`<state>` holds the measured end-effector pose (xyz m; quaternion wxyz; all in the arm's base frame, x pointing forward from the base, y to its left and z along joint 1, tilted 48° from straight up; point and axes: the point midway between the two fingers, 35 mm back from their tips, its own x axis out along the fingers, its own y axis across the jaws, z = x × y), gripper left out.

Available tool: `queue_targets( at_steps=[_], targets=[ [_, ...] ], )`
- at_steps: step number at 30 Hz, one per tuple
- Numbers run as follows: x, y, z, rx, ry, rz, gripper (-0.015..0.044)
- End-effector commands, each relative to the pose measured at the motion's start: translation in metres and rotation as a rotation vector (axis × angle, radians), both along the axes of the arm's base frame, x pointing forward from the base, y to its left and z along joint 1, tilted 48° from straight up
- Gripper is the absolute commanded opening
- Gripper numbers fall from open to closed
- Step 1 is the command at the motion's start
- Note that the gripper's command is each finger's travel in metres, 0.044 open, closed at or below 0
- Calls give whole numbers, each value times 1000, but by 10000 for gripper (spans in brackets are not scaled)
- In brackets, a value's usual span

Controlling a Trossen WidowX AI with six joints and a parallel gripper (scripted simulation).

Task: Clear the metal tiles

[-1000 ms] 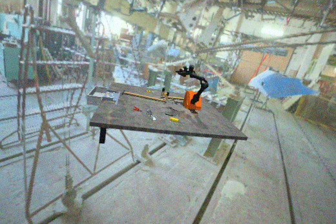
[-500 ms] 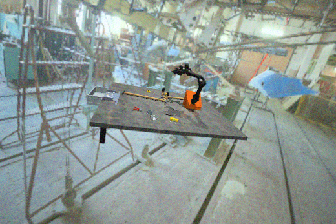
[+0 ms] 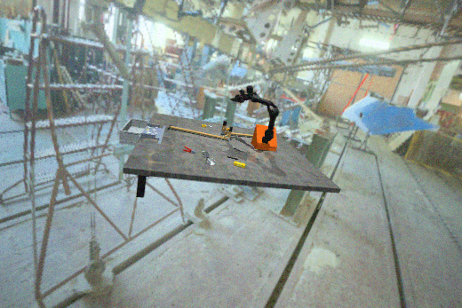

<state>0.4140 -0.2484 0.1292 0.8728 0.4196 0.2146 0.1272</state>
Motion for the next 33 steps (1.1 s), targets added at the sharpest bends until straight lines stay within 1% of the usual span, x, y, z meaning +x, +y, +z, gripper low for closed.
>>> queue_targets(
  at_steps=[1, 17, 33],
  targets=[
    [14, 4, -10, 8, 36, 14, 440],
    [60, 28, -45, 40, 170, 72, 440],
    [98, 64, -84, 51, 313, 139, 440]
  ],
)
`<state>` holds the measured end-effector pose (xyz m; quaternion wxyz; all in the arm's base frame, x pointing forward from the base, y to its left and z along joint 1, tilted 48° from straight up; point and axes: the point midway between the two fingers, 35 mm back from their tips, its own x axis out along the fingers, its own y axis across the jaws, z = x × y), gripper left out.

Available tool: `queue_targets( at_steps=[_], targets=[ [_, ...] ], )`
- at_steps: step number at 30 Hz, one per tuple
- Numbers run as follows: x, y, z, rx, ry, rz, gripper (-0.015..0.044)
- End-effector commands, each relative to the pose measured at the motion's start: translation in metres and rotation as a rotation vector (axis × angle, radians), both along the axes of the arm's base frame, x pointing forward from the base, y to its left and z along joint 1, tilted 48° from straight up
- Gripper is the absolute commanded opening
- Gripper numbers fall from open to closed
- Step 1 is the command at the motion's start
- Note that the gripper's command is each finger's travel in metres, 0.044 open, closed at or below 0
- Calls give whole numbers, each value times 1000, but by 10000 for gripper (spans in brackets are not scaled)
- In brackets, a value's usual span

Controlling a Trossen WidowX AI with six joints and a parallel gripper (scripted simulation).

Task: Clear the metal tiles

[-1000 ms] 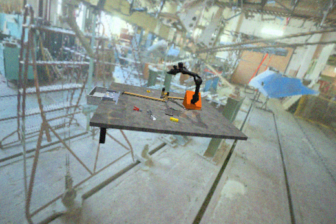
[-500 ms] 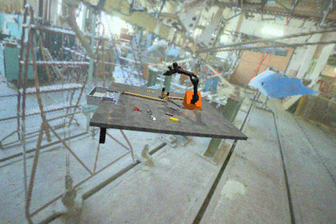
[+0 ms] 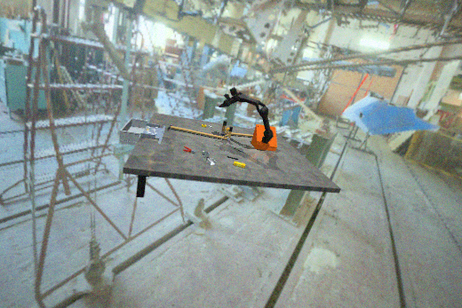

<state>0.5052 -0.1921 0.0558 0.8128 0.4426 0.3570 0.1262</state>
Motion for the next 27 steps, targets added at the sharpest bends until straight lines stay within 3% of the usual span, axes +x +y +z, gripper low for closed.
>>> queue_targets(
  at_steps=[1, 27],
  targets=[
    [9, 10, -13, -3, 40, 21, 440],
    [45, 88, -82, -31, 278, 155, 440]
  ],
)
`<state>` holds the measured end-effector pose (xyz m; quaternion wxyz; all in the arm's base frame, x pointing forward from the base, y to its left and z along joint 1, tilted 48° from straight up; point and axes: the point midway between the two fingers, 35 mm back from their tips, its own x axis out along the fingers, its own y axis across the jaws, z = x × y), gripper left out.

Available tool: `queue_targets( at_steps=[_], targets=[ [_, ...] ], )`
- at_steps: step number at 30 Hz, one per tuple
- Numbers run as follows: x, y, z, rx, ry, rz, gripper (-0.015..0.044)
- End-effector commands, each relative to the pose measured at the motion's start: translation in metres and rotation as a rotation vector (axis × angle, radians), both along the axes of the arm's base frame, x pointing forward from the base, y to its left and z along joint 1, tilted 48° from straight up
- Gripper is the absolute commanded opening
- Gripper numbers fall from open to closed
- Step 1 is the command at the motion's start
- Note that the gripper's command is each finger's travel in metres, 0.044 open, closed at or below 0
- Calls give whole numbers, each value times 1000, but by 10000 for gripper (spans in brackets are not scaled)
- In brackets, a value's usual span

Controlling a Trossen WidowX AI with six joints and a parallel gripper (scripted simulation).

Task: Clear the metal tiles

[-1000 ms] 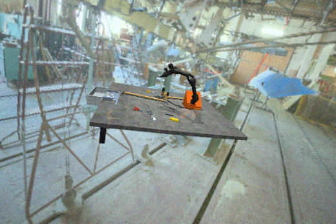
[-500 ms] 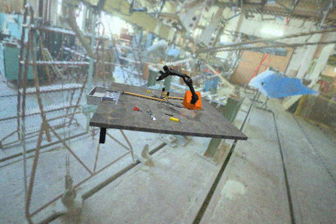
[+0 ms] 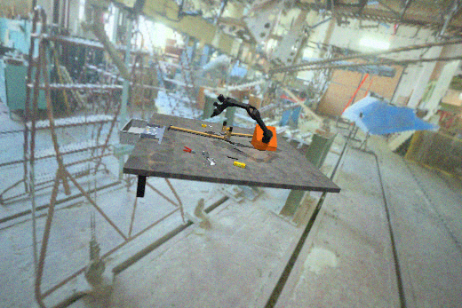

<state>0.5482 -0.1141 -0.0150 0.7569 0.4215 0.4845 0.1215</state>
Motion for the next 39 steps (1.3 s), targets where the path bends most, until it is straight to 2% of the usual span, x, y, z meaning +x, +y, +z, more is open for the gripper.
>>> queue_targets(
  at_steps=[1, 17, 39],
  targets=[
    [3, 14, -14, -12, 40, 27, 440],
    [6, 66, -55, -52, 179, 122, 440],
    [-20, 41, -31, -52, 136, 123, 440]
  ],
)
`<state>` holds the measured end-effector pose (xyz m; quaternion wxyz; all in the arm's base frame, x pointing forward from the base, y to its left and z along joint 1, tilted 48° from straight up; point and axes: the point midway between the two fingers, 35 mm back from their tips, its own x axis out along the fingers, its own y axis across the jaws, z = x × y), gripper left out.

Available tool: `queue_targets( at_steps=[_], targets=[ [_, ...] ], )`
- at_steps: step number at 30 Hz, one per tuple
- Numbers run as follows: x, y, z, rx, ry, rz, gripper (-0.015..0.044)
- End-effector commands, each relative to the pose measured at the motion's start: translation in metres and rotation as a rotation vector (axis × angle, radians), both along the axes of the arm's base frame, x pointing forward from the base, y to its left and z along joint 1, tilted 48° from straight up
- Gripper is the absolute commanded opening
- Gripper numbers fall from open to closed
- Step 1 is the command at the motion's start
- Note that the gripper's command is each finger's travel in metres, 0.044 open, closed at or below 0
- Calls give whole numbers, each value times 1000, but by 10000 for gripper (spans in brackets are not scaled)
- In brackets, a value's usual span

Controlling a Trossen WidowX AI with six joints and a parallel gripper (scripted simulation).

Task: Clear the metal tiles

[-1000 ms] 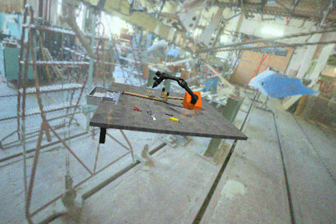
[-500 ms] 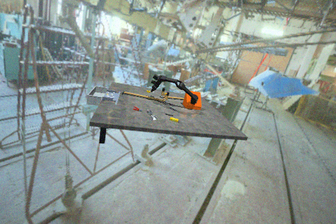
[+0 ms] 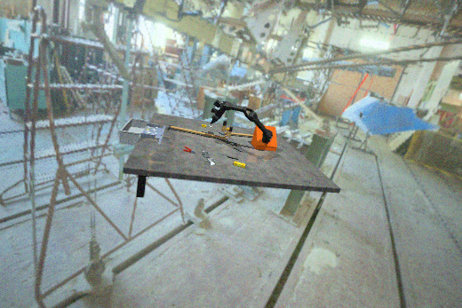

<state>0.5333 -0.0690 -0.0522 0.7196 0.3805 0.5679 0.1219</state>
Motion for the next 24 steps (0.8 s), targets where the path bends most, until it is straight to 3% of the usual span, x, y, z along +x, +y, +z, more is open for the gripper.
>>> queue_targets(
  at_steps=[1, 24],
  targets=[
    [-6, -5, 8, 1, -18, 4, 440],
    [-49, -28, 35, 2, -76, 2, 440]
  ],
)
